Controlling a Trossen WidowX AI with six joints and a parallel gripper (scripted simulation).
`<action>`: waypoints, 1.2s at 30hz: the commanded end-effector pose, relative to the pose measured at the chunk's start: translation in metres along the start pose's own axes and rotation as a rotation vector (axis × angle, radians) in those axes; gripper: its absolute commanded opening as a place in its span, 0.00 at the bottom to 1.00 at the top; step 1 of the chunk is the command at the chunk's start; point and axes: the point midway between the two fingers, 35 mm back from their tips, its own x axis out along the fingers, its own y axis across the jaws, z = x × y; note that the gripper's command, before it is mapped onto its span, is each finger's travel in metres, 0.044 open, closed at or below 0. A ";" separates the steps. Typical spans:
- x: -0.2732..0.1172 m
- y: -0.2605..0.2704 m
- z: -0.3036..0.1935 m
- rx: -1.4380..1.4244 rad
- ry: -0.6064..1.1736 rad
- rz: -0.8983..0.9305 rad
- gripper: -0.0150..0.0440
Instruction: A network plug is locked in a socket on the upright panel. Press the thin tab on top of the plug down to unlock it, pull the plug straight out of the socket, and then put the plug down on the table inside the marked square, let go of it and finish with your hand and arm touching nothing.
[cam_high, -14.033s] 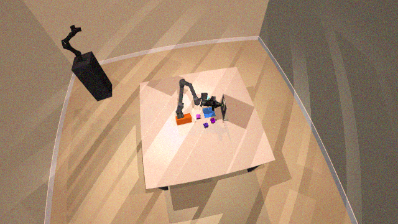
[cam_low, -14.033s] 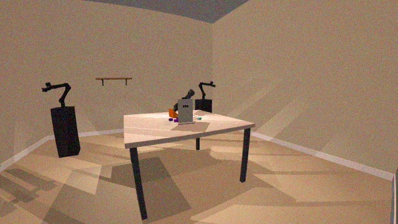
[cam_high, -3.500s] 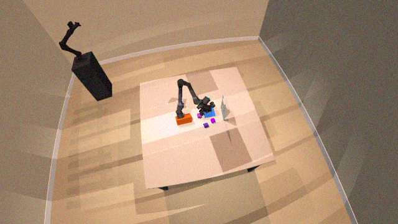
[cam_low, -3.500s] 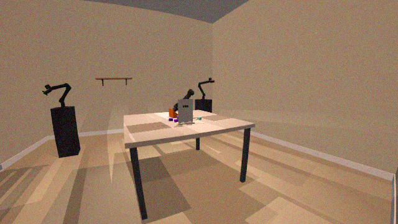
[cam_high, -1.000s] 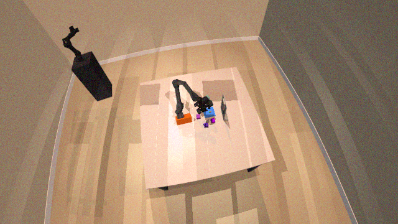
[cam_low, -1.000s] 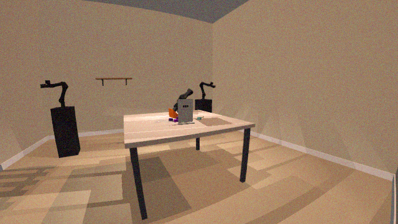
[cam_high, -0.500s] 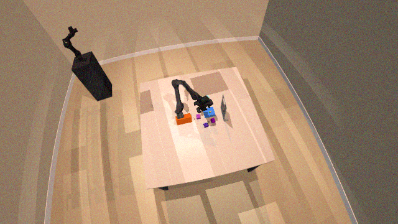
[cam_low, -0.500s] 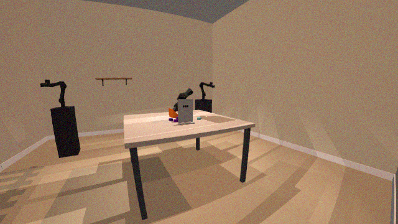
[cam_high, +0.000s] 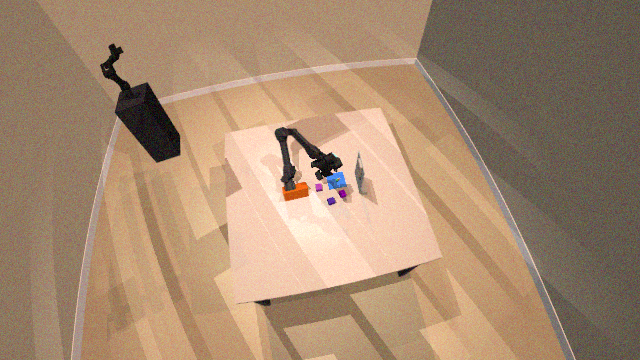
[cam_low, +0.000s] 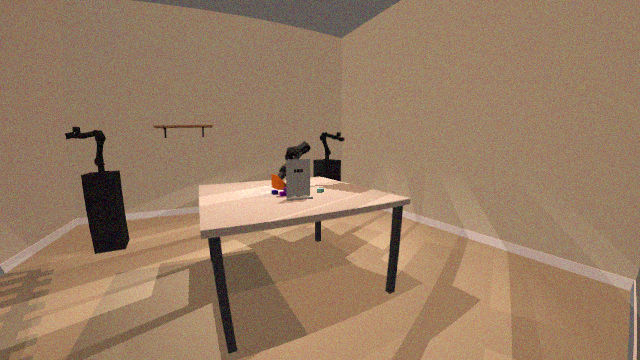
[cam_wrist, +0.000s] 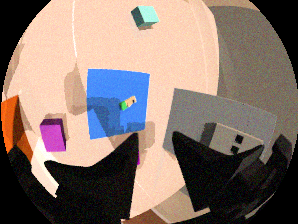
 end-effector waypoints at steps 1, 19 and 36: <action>-0.006 -0.004 0.002 -0.009 -0.003 -0.009 0.52; -0.033 -0.026 -0.002 0.001 0.006 -0.002 0.52; -0.074 -0.052 0.000 -0.003 0.003 -0.006 0.52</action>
